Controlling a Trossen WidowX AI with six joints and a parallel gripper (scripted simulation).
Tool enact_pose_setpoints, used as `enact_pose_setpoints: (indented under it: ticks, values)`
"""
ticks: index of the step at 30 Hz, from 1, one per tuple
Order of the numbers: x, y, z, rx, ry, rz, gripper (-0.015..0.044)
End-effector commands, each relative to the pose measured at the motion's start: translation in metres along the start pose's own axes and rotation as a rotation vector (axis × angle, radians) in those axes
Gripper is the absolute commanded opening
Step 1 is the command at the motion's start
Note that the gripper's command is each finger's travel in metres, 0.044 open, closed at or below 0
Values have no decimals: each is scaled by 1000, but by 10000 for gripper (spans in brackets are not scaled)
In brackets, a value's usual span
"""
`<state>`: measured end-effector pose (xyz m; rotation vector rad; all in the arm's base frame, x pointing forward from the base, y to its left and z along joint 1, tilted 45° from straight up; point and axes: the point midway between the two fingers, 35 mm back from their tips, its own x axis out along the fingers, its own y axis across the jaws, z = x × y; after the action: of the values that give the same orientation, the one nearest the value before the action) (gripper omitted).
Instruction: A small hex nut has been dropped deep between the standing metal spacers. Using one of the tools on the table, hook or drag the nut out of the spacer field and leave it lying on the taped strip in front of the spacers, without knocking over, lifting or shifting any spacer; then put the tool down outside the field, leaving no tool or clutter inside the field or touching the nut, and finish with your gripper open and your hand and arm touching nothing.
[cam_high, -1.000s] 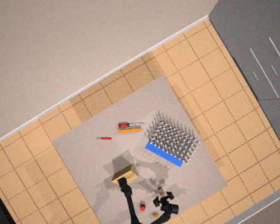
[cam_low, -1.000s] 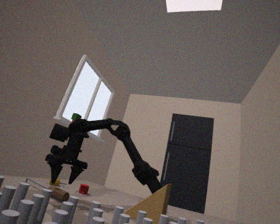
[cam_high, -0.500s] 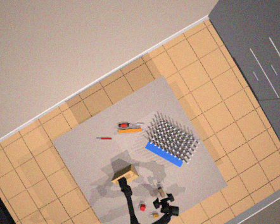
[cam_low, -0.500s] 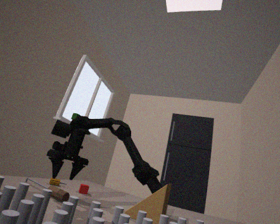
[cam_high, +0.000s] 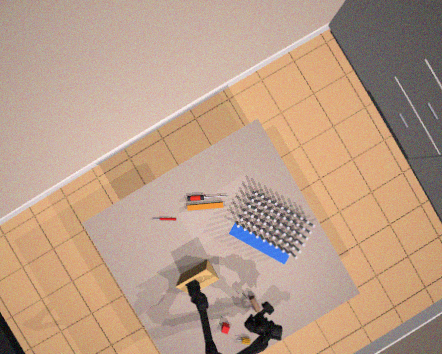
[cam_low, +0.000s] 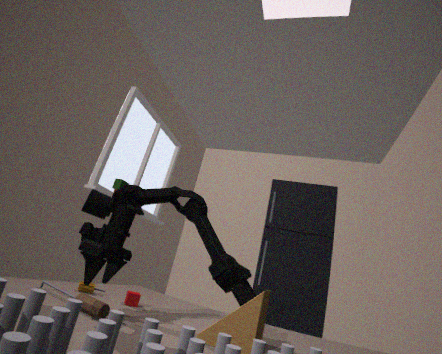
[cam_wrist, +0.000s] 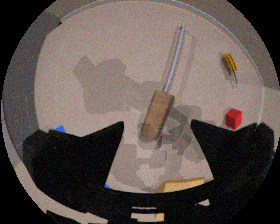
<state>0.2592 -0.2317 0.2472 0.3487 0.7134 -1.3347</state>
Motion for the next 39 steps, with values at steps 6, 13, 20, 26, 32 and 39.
enact_pose_setpoints:
  ticks: [6,13,20,26,32,39]
  values:
    - [5,7,1,-823,-141,-99,440]
    - [5,9,-1,-1447,-179,-259,440]
    - [4,8,-5,-1866,-150,-406,440]
    - [2,6,-9,-2188,-82,-531,440]
    - [0,3,-14,-2504,31,-648,440]
    - [-1,0,-17,-2731,140,-721,440]
